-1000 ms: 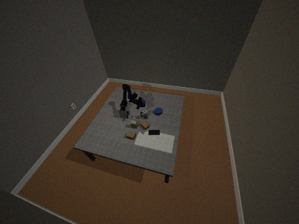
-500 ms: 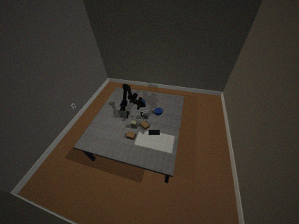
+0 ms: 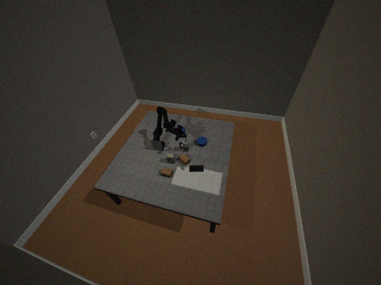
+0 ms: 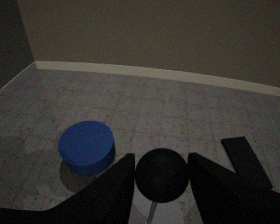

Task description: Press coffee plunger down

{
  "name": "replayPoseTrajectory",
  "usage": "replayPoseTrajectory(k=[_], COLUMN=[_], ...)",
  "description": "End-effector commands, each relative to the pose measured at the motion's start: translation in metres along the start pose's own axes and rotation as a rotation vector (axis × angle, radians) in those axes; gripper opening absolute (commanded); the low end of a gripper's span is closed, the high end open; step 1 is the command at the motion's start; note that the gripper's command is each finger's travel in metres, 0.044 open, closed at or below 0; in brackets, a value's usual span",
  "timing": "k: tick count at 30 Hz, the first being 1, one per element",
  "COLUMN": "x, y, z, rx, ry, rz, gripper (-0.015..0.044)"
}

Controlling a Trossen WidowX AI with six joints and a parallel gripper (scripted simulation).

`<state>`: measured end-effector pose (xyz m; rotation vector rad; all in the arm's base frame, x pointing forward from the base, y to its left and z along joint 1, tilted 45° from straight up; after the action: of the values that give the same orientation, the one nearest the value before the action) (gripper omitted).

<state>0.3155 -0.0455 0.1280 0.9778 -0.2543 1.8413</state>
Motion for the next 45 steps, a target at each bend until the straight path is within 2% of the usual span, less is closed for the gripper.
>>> replayPoseTrajectory(k=[1, 26, 45], x=[-0.005, -0.004, -0.006], y=[-0.009, -0.035, -0.046], z=[-0.025, -0.057, -0.055], rx=[0.046, 0.039, 0.037], ry=[-0.034, -0.038, -0.038], rz=[-0.007, -0.002, 0.002], gripper=[0.0123, 0.0123, 0.0123])
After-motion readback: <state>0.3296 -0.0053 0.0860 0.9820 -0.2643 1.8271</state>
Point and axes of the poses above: the point midway between the two fingers, 35 mm back from their tips, its own y axis back along the fingers, its own x axis across the jaws, z = x × y, the point moved 2 cm from there along y, back along the fingers, and after that the axes turned 4 degrees about -y, right-handed, at the moved point
